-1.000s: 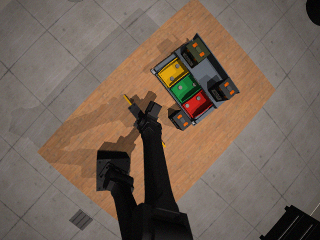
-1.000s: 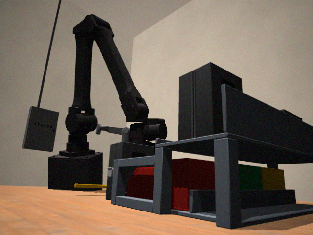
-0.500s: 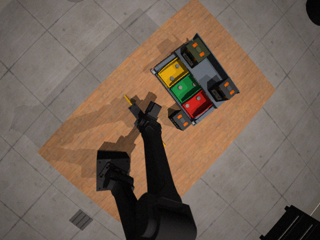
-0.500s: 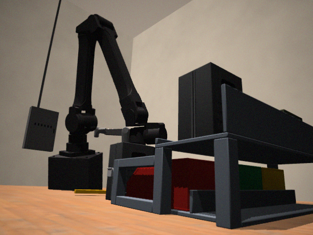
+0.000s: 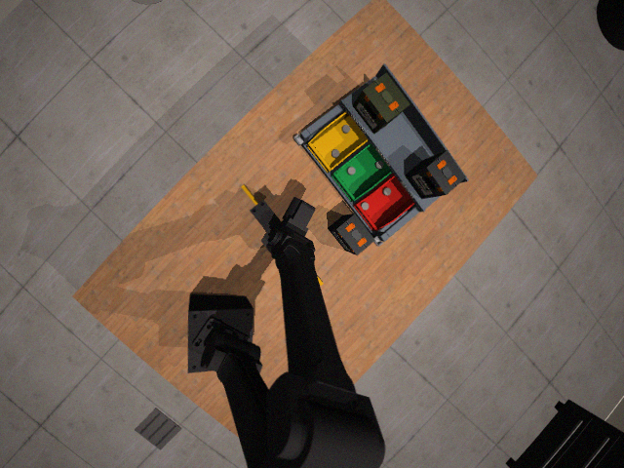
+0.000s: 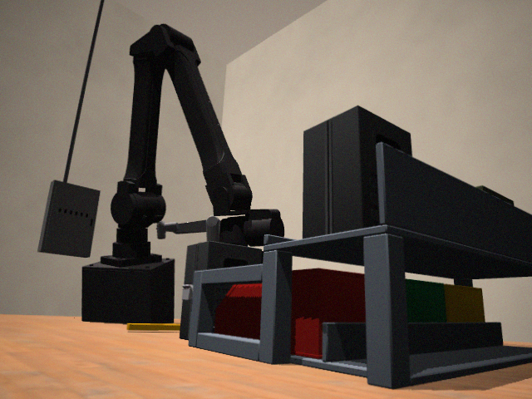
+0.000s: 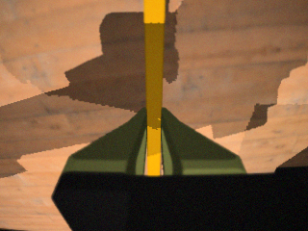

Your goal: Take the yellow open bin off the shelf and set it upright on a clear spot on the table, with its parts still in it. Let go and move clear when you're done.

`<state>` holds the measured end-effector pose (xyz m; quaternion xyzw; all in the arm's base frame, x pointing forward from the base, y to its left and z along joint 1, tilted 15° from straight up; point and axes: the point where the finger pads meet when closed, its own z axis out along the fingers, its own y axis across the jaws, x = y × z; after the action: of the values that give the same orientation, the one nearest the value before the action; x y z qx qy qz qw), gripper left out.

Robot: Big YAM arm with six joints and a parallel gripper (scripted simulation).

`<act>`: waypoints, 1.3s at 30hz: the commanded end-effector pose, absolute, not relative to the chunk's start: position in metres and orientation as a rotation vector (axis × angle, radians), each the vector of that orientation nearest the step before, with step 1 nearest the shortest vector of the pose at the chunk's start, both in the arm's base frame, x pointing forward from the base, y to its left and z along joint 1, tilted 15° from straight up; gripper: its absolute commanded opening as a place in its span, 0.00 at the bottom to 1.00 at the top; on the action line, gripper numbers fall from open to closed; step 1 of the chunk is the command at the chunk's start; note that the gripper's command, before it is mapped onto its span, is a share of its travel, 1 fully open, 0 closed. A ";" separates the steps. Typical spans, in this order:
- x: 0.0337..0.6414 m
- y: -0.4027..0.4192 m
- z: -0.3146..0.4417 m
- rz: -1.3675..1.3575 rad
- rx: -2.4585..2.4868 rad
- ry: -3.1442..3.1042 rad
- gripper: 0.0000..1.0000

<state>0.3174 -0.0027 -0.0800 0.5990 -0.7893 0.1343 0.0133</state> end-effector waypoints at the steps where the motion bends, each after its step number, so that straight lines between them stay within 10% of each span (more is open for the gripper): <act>1: 0.326 -0.003 -0.077 0.437 1.885 -2.472 0.00; 34: 0.326 -0.003 -0.077 0.437 1.885 -2.472 0.00; 35: 0.326 -0.003 -0.077 0.437 1.885 -2.472 0.43; 39: 0.326 -0.003 -0.077 0.437 1.885 -2.472 0.43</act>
<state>0.3178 -0.0026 -0.0798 0.5992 -0.7891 0.1347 0.0127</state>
